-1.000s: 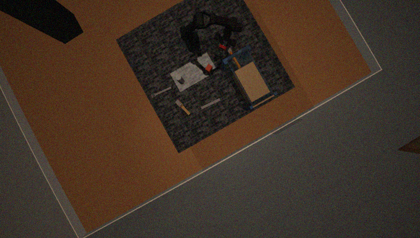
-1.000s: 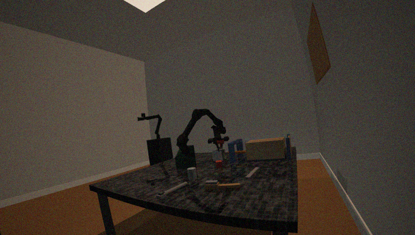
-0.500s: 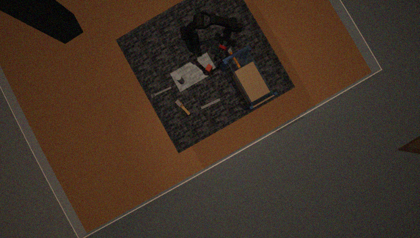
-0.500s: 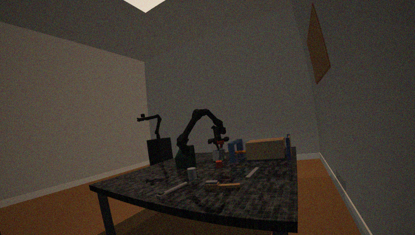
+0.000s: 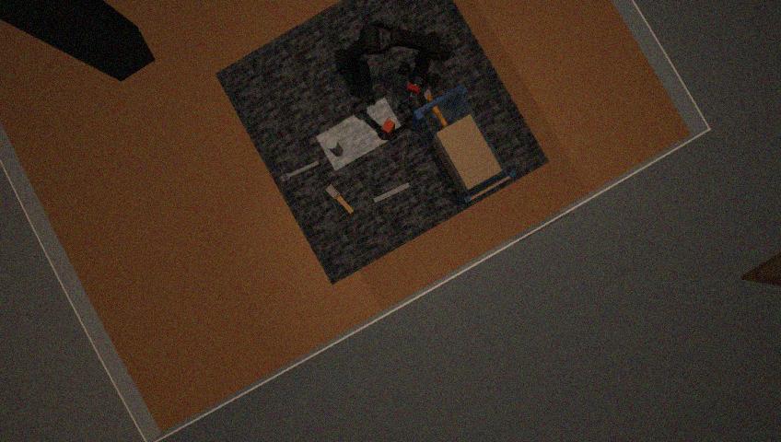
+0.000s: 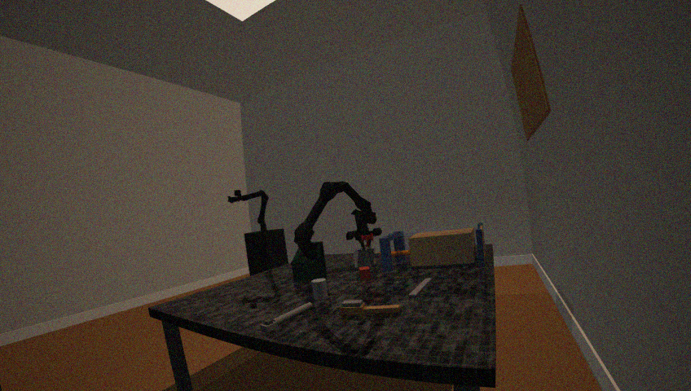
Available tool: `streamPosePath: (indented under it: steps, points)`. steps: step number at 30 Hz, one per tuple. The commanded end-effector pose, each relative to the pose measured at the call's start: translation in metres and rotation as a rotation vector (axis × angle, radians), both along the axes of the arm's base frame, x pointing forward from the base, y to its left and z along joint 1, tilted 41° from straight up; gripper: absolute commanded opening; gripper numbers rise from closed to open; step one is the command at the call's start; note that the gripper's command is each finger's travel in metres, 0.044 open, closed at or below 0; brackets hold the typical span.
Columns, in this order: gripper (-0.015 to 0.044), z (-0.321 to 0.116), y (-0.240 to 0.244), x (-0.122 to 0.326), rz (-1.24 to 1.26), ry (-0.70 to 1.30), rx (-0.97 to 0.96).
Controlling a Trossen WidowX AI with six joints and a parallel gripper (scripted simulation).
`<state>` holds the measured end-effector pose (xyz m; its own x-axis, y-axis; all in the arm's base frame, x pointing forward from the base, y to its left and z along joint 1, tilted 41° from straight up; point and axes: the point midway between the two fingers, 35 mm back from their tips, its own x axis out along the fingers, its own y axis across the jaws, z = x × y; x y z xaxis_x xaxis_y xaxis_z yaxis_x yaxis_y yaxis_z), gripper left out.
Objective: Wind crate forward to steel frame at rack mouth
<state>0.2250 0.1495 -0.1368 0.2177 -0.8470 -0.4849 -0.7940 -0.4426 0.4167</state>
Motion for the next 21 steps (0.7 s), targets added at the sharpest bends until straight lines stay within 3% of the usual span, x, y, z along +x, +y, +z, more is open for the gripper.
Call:
streamPosePath:
  steps: [1,21]
  points:
    - [0.0000,-0.0006,-0.0006,0.0006,0.006,0.001,-0.003]
    - [0.0000,-0.0019,-0.0018,0.0006,0.006,0.001,-0.003]
